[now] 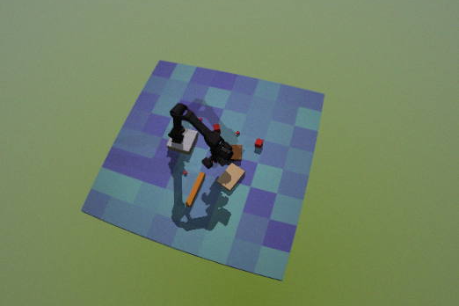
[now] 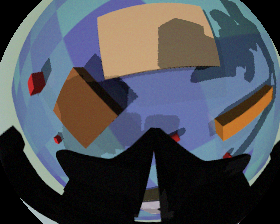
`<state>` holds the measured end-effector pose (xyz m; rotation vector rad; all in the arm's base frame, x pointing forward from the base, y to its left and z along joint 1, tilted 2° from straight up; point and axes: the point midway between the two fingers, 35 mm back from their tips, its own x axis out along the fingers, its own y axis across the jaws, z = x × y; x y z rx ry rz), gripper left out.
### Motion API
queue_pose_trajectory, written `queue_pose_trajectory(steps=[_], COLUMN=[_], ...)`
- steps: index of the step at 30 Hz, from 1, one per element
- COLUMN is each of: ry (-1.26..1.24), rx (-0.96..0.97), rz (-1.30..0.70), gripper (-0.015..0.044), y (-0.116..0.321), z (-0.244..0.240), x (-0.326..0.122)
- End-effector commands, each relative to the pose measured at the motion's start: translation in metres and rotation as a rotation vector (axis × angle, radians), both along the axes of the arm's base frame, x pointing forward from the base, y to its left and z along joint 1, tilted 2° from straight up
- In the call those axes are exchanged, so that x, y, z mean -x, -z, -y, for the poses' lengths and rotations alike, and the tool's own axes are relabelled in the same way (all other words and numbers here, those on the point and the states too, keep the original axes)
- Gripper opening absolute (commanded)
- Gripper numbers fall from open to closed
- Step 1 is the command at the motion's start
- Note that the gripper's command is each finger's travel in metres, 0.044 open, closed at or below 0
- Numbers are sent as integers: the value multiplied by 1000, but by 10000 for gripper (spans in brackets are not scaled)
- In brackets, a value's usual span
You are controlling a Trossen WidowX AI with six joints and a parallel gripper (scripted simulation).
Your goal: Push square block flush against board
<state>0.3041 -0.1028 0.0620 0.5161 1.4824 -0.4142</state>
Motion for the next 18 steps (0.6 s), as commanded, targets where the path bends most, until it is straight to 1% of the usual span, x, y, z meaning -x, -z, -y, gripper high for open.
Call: queue_pose_trajectory(steps=[1,3,7,18], ry=[-29,-29,-29,-29], rx=[25,25,24,24], rz=[-12,-12,-12,-13], gripper=[0,0,0,0], y=[6,9,59,61], z=[7,8,6,2], x=[-1,-1,-3,3])
